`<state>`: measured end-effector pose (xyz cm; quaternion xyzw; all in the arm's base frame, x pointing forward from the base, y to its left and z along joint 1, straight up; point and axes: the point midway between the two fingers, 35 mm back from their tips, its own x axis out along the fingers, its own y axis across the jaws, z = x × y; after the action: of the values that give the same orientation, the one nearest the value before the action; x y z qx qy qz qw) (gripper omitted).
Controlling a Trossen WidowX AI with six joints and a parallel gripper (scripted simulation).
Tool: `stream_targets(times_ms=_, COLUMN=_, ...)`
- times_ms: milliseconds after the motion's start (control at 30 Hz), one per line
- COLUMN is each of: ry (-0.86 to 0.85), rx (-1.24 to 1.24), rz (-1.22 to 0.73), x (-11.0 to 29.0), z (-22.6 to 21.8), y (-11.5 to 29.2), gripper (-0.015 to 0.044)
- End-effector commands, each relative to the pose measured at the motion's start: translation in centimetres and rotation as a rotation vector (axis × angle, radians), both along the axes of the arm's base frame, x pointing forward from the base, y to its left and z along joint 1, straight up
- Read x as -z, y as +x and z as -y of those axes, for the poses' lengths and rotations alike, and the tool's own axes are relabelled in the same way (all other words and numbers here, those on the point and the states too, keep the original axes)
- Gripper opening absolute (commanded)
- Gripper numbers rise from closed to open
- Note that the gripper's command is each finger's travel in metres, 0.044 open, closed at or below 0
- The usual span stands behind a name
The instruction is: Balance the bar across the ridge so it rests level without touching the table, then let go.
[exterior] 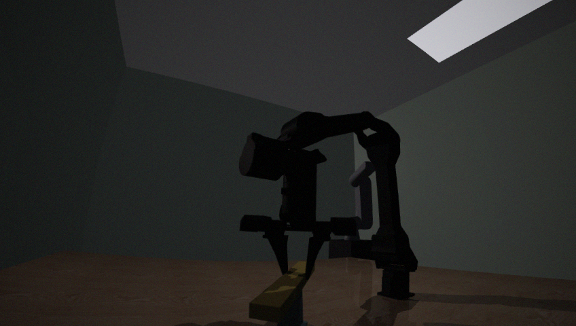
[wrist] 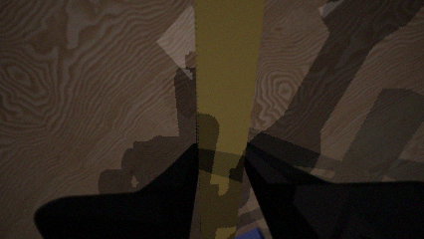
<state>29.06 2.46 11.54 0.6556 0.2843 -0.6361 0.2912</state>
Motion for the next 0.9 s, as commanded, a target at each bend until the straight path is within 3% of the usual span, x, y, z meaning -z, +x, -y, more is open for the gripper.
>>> stream_targets(times_ms=0, ry=0.001, rx=0.006, rz=0.001, x=0.09, z=-0.01, y=0.03, gripper=0.0)
stream_targets(times_ms=867, ry=0.001, rx=0.006, rz=0.001, x=0.31, z=0.01, y=-0.01, gripper=0.0)
